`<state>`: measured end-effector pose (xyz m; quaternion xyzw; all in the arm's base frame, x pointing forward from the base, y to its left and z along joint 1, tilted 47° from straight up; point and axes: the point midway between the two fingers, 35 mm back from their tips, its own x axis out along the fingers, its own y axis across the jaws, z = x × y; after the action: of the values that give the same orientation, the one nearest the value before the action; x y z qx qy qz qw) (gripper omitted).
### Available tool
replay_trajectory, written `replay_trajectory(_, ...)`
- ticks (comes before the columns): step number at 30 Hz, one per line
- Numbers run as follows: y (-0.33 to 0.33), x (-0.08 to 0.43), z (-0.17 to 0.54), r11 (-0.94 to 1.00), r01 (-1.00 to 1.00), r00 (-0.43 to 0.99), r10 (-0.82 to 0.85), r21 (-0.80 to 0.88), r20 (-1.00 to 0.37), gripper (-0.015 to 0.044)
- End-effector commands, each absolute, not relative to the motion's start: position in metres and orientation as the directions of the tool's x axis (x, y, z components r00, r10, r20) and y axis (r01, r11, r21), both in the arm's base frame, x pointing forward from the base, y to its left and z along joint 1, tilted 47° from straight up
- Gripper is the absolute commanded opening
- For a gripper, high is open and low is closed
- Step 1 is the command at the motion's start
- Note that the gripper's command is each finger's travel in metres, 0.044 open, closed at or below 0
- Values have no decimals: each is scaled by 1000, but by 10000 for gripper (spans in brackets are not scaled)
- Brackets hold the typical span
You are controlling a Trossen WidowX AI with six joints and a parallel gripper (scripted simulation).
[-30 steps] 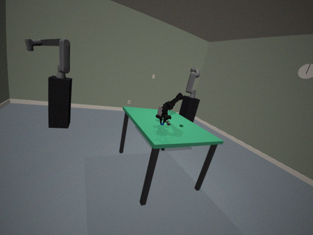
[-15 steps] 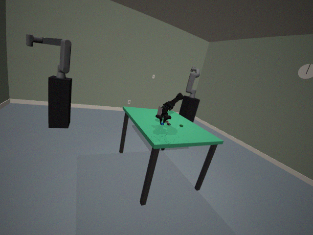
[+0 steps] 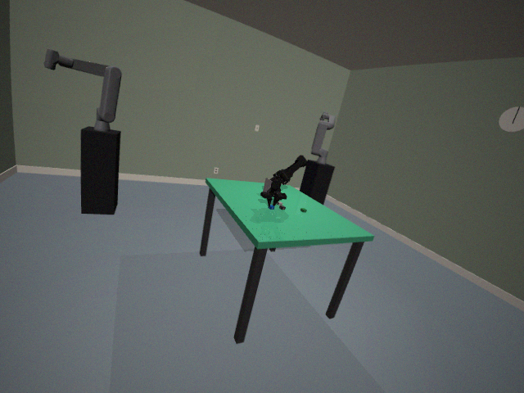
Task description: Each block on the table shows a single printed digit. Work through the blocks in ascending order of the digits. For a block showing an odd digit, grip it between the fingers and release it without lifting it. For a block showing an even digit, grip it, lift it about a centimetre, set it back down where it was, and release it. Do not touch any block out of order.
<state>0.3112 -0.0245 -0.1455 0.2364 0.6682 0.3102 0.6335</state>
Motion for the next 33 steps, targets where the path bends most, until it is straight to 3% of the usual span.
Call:
replay_trajectory(1, -23, 310, -147, 692, -68, -87, 713, 719, -695, 120)
replay_trajectory(33, -25, 310, -145, 692, -68, -87, 713, 718, -695, 120)
